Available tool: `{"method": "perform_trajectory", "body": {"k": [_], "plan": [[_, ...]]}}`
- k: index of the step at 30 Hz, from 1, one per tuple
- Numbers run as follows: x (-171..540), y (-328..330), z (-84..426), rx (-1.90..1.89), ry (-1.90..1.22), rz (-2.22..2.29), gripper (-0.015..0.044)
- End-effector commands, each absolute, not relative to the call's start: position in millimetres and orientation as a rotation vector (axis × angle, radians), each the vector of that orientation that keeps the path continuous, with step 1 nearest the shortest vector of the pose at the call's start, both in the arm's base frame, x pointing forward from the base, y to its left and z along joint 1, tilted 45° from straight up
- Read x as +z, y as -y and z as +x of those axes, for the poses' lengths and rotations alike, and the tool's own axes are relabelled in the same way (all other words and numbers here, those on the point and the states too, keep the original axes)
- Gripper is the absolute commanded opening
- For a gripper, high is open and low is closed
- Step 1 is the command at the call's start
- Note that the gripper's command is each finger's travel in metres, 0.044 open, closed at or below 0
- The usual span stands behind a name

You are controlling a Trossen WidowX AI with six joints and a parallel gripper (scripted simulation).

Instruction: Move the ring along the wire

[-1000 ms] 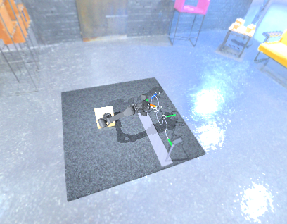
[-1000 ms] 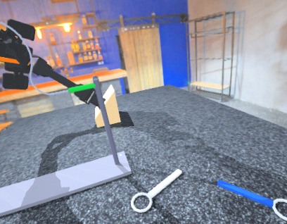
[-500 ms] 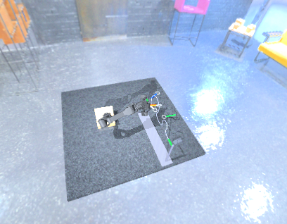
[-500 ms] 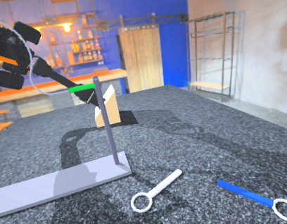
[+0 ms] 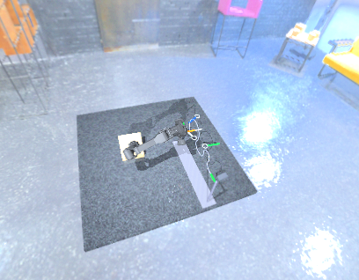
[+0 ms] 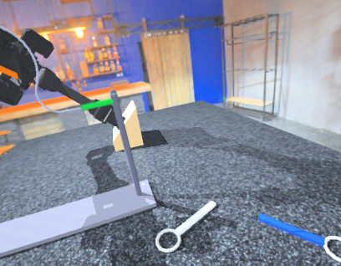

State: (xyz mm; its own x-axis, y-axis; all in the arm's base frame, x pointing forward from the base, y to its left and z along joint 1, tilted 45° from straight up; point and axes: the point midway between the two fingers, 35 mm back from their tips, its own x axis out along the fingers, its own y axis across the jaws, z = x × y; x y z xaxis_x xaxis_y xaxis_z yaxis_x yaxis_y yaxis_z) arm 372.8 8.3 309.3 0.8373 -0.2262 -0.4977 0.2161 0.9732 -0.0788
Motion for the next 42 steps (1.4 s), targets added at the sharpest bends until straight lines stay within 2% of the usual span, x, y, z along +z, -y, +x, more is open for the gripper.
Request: {"method": "perform_trajectory", "body": {"k": [1, 42], "plan": [[308.8, -7.5, 372.9, -0.244, -0.529, -0.071, -0.015], [314.0, 9.1, 371.4, -0.363, -0.509, -0.583, -0.015]]}}
